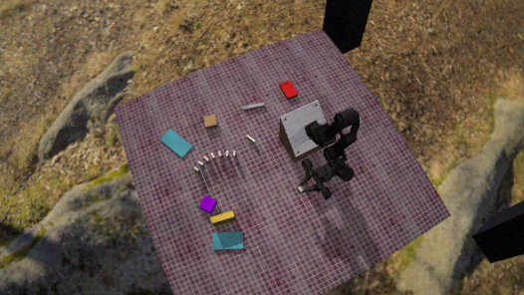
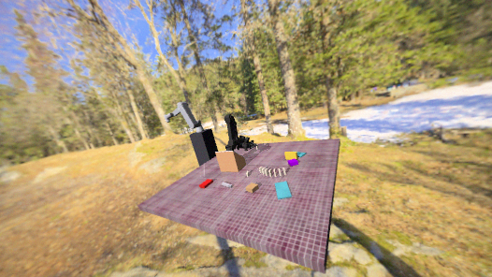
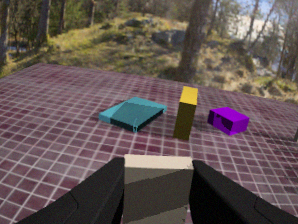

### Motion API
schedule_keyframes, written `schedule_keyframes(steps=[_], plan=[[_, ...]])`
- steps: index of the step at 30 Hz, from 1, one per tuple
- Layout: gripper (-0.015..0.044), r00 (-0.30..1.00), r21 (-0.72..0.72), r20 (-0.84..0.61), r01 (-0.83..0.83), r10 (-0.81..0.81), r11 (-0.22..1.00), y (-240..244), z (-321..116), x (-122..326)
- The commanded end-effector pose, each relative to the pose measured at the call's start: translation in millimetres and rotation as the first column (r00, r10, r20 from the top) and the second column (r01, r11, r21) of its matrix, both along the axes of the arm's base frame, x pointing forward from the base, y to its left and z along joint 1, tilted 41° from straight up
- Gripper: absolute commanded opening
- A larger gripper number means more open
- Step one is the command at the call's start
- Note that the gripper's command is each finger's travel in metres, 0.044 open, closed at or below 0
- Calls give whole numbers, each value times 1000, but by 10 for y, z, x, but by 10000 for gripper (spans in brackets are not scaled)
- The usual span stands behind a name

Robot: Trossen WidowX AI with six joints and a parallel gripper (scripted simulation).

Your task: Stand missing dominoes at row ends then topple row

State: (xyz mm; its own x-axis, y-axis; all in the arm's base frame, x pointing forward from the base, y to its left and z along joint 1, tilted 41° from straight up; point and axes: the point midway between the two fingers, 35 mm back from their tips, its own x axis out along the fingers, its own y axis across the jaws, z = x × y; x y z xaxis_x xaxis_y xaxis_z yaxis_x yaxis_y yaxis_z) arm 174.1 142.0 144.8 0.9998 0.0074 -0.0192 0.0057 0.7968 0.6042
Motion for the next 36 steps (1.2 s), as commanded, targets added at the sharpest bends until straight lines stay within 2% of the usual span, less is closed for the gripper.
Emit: schedule_keyframes(steps=[1, 36], plan=[[107, 1000, 19, 0, 6, -6, 1000, 52, -12, 9], [107, 1000, 91, -10, 30, -29, 995, 335, -412, 61]])
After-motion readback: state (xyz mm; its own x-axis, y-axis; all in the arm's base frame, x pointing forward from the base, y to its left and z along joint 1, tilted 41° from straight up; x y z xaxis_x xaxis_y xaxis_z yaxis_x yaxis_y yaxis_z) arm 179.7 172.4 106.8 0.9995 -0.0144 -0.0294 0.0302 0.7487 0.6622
